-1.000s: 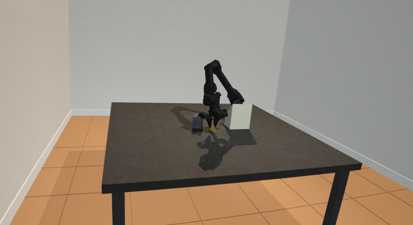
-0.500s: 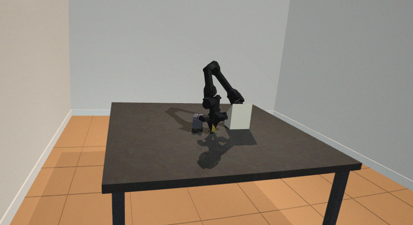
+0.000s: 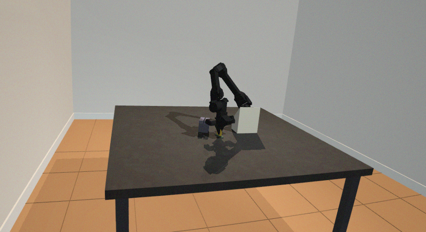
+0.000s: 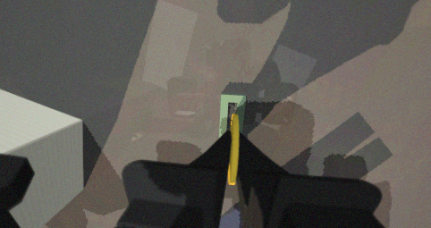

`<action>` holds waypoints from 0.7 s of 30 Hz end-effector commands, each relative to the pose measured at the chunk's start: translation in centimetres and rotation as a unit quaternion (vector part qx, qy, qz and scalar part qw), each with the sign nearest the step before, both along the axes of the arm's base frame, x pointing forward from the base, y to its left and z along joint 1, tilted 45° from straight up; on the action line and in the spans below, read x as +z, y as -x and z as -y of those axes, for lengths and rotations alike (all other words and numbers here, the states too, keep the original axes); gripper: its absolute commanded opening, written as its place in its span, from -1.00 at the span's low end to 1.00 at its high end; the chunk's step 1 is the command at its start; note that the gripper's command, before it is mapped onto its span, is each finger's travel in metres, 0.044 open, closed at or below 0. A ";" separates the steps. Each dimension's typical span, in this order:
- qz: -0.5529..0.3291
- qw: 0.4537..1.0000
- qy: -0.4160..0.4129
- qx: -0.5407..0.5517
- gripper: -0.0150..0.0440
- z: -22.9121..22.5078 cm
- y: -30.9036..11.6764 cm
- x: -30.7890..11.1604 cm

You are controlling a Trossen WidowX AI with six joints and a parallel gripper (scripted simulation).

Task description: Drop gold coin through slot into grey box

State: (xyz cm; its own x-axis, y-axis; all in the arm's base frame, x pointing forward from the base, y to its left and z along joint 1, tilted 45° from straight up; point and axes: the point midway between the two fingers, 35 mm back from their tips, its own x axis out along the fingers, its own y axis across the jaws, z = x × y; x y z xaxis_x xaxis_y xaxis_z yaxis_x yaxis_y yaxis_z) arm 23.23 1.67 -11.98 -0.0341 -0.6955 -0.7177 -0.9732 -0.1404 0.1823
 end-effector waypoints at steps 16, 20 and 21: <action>0.005 1.000 -0.011 0.005 -0.49 -2.8 -0.6 2.3; 0.003 1.000 -0.010 0.004 -0.49 -3.5 -0.6 2.9; 0.003 1.000 -0.009 0.004 -0.49 -3.6 -0.6 3.1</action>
